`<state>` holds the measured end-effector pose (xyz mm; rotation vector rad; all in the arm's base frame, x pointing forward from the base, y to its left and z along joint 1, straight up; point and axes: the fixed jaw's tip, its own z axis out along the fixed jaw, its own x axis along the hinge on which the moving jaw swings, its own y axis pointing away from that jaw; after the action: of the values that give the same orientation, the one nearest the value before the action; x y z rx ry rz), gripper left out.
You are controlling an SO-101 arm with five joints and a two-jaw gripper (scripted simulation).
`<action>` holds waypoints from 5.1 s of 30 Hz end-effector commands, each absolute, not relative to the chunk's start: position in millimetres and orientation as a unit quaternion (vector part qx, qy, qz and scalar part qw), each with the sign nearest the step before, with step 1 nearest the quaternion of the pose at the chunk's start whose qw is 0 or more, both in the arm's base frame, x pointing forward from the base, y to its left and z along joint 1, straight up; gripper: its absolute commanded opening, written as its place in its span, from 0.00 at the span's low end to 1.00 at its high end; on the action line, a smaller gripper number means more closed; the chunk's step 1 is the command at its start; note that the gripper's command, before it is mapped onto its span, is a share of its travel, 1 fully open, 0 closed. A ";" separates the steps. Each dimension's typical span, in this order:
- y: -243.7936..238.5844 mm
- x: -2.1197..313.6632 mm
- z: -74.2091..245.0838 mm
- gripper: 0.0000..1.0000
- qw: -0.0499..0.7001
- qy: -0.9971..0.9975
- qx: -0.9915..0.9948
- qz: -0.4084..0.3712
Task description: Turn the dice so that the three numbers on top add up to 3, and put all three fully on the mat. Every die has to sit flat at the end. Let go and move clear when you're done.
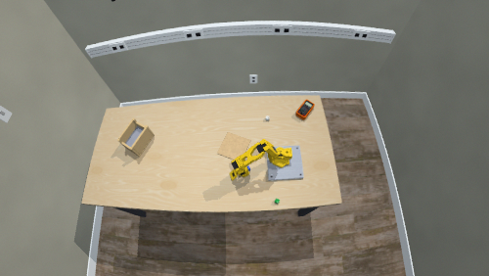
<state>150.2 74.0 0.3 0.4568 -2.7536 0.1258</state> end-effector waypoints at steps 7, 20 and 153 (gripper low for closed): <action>73.2 145.7 -4.1 0.28 0.185 -0.969 0.159 0.048; 71.1 146.5 -4.1 0.24 0.185 -0.969 0.159 0.046; 90.4 168.6 47.3 0.00 -0.191 -0.961 0.194 -0.049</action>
<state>168.9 88.5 47.0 0.6962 -3.4273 -0.1552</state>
